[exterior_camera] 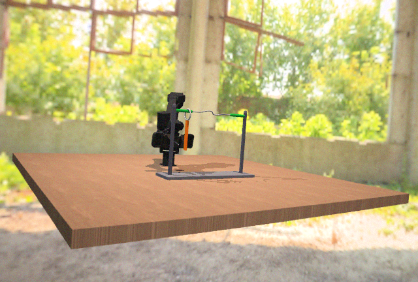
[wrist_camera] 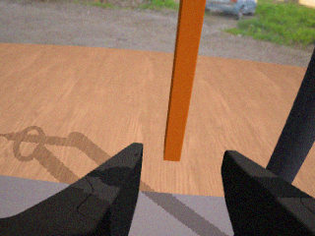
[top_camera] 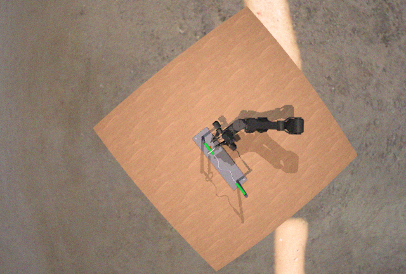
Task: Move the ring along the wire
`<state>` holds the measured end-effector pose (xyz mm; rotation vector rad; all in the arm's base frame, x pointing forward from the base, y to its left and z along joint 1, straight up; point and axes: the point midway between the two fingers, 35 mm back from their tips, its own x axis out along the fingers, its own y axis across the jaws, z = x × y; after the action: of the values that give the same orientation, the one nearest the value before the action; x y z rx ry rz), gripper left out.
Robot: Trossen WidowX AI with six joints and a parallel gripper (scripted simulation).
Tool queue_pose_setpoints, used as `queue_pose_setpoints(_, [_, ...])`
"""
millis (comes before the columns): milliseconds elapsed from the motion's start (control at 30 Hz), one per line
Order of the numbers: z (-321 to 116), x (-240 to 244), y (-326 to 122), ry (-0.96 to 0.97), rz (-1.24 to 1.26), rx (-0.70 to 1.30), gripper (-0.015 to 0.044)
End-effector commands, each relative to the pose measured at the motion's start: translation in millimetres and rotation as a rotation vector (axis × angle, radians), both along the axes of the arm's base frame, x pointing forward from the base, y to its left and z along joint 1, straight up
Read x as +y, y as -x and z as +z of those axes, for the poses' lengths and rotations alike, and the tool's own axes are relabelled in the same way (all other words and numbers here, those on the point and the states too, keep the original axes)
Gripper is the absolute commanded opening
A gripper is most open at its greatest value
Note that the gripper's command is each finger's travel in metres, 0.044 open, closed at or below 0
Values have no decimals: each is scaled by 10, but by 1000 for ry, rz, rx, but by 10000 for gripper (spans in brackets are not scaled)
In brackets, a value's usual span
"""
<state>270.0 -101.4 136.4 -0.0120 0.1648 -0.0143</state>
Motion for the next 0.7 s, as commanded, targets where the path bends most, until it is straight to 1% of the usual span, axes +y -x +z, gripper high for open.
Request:
queue_pose_setpoints(0, [15,-18,-73,0,-3,-4,160])
queue_pose_setpoints(667, [-37,-17,-371,-1,-3,-7,160])
